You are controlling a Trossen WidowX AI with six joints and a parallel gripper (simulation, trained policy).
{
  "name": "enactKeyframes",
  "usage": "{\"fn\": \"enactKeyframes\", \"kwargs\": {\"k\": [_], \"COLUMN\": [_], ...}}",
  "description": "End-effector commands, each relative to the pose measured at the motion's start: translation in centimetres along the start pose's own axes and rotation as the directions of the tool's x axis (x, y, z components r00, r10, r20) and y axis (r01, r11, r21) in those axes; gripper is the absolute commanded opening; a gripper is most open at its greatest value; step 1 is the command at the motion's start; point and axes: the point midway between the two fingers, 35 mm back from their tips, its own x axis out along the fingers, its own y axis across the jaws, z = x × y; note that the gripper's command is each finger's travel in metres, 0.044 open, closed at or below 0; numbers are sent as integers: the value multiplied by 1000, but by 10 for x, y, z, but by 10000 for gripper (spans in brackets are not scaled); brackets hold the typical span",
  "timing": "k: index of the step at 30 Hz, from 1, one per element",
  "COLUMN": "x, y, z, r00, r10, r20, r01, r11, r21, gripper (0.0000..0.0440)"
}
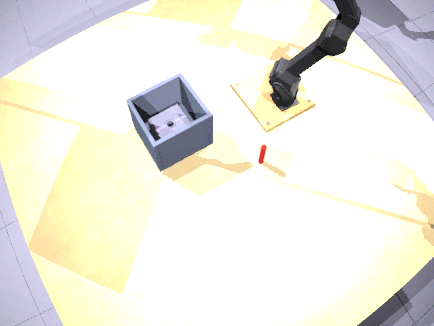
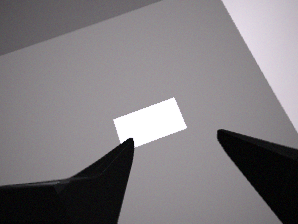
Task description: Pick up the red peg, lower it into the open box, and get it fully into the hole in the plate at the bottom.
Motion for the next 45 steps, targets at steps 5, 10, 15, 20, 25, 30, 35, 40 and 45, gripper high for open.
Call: {"fn": "enactKeyframes", "kwargs": {"k": [5, 10, 15, 20, 25, 30, 35, 40, 45], "x": [-3, -10, -19, -30, -42, -55, -70, -86, -102], "y": [38, 70, 98, 123, 145, 163, 177, 187, 193], "z": [12, 26, 43, 62, 83, 105, 128, 151, 175], "r00": [990, 966, 932, 889, 838, 782, 721, 657, 589], "r10": [138, 251, 344, 425, 490, 541, 578, 601, 611], "r20": [25, 64, 114, 173, 238, 309, 382, 456, 529], "r01": [-140, -258, -363, -456, -537, -602, -650, -680, -690], "r11": [987, 946, 878, 783, 666, 528, 375, 210, 39], "r21": [78, 195, 313, 422, 518, 599, 661, 702, 723], "gripper": [440, 440, 440, 440, 440, 440, 440, 440, 440]}}
